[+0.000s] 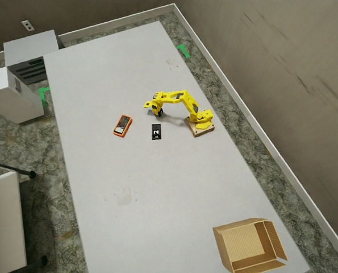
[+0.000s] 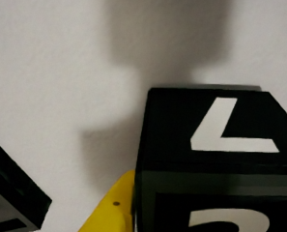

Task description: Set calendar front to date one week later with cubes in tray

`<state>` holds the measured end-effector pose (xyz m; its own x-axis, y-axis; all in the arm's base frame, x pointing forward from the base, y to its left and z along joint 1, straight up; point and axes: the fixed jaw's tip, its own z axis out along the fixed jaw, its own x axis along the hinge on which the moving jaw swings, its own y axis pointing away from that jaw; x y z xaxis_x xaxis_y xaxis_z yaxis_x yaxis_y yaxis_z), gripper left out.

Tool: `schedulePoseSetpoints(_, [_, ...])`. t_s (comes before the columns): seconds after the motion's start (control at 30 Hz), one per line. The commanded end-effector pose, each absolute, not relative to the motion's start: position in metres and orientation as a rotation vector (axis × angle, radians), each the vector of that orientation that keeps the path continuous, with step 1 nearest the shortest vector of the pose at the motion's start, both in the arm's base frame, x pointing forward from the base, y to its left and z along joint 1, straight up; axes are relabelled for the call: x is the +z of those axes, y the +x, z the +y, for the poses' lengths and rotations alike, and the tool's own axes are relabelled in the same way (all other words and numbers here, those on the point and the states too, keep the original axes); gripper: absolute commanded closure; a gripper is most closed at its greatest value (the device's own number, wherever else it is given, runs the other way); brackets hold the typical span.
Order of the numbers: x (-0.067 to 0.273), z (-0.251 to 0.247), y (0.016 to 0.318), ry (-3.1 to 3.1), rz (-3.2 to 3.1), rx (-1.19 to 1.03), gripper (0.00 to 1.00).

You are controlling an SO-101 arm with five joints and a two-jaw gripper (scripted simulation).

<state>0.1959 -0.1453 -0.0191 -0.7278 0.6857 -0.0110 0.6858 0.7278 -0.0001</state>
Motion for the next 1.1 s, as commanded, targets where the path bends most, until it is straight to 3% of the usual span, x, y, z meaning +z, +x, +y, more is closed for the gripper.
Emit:
schedulePoseSetpoints(0.0, [-0.0237, -0.1413, 0.1950, 1.157, 2.925, 0.002, 1.00])
schedulePoseSetpoints(0.3, [-0.0241, -0.1413, 0.1950, 1.157, 2.925, 0.002, 0.99])
schedulePoseSetpoints(0.63, [-0.0241, -0.1413, 0.1950, 1.157, 2.925, 0.002, 0.76])
schedulePoseSetpoints(1.07, [-0.0241, -0.1413, 0.1950, 1.157, 2.925, 0.002, 0.74])
